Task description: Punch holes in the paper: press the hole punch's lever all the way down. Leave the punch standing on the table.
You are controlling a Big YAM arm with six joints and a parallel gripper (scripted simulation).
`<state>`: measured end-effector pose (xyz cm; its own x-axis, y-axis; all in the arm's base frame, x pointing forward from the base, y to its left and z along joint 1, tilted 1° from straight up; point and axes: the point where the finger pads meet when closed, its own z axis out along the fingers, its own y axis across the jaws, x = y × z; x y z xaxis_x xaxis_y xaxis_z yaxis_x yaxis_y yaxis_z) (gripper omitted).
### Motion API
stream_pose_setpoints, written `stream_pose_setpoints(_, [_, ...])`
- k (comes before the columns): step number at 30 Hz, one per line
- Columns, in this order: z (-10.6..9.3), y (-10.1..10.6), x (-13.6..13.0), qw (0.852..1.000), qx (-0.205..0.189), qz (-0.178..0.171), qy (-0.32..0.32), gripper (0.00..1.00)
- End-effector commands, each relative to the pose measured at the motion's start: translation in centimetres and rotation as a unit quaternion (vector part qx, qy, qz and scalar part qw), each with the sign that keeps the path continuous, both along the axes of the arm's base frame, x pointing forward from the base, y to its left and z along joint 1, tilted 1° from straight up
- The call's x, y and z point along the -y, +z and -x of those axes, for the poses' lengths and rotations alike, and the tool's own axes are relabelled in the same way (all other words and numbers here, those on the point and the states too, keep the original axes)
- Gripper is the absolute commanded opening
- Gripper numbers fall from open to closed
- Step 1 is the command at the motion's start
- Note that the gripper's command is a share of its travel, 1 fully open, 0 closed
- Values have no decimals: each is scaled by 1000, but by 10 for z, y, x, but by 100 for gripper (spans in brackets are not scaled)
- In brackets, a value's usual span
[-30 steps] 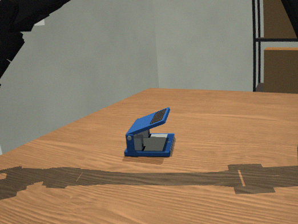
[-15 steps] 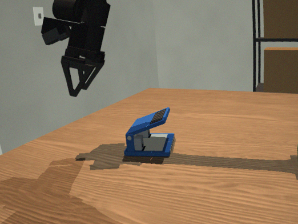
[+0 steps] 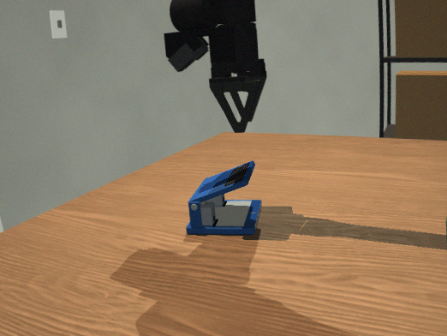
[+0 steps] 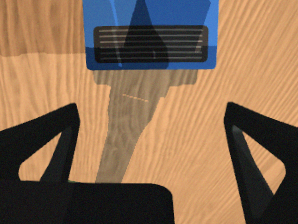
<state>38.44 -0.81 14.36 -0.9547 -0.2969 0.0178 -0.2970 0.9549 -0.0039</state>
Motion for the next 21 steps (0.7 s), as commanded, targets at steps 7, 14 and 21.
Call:
stream_pose_setpoints(7, [-23, 13, -4, 1000, 24, 0, 1, 0])
stream_pose_setpoints(14, [-27, 19, -6, 999, 34, 0, 3, 0])
stream_pose_setpoints(21, [-27, 21, -6, 999, 35, 0, 3, 0])
